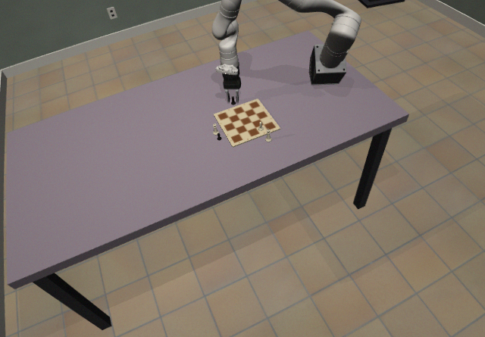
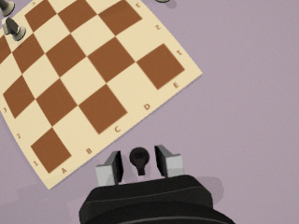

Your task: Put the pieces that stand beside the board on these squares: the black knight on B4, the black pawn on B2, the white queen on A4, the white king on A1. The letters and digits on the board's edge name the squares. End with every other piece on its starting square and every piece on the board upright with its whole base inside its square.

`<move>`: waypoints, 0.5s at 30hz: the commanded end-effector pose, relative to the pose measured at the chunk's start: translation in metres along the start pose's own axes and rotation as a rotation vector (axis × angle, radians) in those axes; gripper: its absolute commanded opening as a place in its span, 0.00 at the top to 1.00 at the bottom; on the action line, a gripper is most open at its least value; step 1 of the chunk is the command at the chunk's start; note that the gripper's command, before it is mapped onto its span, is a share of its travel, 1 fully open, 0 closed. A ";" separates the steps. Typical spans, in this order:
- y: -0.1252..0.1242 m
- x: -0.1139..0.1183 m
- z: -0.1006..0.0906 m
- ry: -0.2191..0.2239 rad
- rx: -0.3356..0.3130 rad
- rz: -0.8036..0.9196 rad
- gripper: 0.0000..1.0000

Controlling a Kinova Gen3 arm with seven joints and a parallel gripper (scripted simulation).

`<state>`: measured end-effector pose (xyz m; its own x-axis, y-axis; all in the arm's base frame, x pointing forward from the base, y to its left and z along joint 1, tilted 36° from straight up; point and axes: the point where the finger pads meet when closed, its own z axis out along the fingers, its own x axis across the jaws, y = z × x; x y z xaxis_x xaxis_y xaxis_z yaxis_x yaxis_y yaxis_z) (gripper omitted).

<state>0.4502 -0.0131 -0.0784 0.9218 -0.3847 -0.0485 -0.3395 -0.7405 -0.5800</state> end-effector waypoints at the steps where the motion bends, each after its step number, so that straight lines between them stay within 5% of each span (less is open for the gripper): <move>1: -0.002 0.003 0.001 0.006 0.000 -0.002 0.27; 6: -0.002 0.003 0.001 0.006 0.000 -0.002 0.27; 7: -0.002 0.003 0.001 0.006 0.000 -0.002 1.00; 15: -0.002 0.003 0.001 0.006 0.000 -0.002 1.00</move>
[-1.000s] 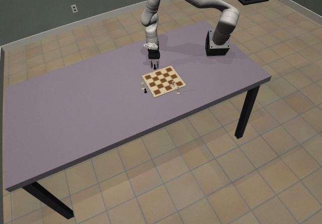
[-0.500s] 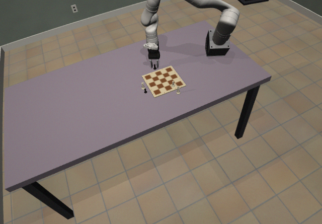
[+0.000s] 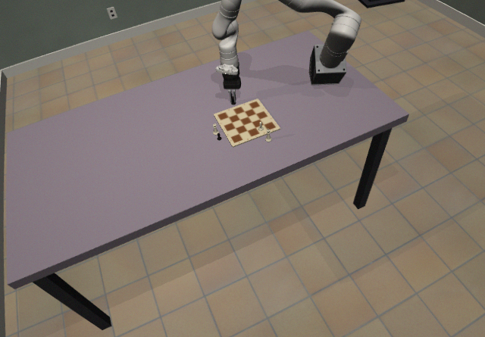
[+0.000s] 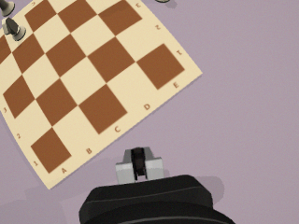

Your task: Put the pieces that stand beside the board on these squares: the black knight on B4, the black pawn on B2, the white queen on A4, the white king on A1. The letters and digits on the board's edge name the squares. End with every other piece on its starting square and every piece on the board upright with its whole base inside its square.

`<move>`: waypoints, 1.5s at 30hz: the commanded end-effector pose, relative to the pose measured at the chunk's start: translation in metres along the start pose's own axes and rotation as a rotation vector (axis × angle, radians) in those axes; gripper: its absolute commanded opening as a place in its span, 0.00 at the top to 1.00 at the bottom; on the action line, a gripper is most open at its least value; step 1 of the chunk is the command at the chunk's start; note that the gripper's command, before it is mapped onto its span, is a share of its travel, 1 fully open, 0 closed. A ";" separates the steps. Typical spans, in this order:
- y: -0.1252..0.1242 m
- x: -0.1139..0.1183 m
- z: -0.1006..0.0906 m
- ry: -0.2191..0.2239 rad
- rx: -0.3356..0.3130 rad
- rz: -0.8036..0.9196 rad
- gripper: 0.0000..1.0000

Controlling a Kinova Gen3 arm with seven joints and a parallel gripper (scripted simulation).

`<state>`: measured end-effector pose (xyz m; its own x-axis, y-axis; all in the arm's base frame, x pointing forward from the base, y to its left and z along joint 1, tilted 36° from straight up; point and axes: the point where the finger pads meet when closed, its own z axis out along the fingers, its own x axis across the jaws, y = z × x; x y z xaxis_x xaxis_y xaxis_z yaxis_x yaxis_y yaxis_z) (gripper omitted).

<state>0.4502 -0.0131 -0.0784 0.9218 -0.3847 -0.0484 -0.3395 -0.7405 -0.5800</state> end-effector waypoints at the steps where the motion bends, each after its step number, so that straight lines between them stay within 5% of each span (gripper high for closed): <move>1: -0.002 0.003 0.001 0.006 0.000 -0.002 1.00; 29: -0.003 0.002 -0.003 0.003 0.002 -0.003 1.00; 37: -0.001 0.000 -0.034 0.003 0.003 0.003 1.00; 45: -0.001 0.004 -0.089 0.009 0.001 0.001 1.00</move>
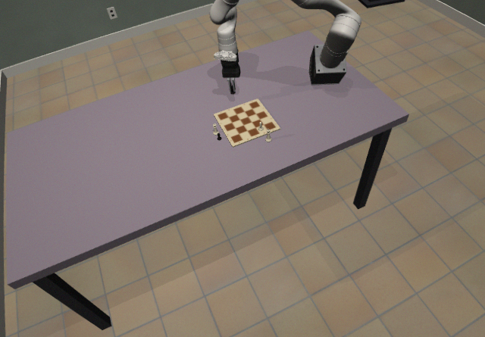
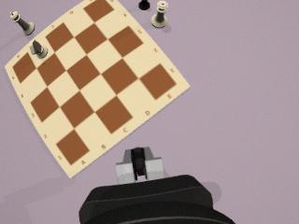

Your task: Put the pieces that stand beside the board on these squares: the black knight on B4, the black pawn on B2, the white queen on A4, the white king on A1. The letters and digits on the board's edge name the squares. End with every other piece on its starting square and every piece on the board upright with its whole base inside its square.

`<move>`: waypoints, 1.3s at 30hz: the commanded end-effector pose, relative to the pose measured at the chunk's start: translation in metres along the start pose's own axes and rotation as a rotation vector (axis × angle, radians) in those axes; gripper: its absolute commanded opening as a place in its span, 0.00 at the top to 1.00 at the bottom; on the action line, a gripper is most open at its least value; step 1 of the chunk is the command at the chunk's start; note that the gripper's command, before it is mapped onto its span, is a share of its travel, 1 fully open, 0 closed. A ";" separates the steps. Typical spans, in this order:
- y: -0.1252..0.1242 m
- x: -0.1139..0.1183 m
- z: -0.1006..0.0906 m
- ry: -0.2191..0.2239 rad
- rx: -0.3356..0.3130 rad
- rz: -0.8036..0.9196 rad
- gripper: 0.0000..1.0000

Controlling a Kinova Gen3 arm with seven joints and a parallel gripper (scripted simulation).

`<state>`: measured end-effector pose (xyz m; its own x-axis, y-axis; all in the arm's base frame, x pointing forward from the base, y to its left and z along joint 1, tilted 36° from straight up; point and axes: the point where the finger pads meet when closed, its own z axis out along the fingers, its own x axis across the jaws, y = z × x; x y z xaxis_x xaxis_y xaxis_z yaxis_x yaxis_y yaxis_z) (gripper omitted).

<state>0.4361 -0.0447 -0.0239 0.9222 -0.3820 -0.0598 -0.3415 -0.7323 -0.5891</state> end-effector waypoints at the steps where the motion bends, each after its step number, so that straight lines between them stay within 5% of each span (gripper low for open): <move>1: 0.002 0.007 -0.029 0.020 -0.009 -0.003 1.00; 18: -0.006 0.002 -0.035 0.022 -0.012 -0.028 1.00; 24: -0.090 -0.054 -0.036 0.026 0.004 -0.289 1.00; 26: -0.090 -0.054 -0.036 0.026 0.004 -0.289 1.00; 29: -0.121 -0.093 -0.038 0.023 -0.006 -0.437 1.00; 32: -0.133 -0.115 -0.038 0.018 -0.015 -0.514 1.00; 39: -0.135 -0.121 -0.038 0.006 -0.012 -0.520 1.00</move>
<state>0.3640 0.0809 0.0900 0.9712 0.0336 0.2358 0.1588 -0.8295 -0.5355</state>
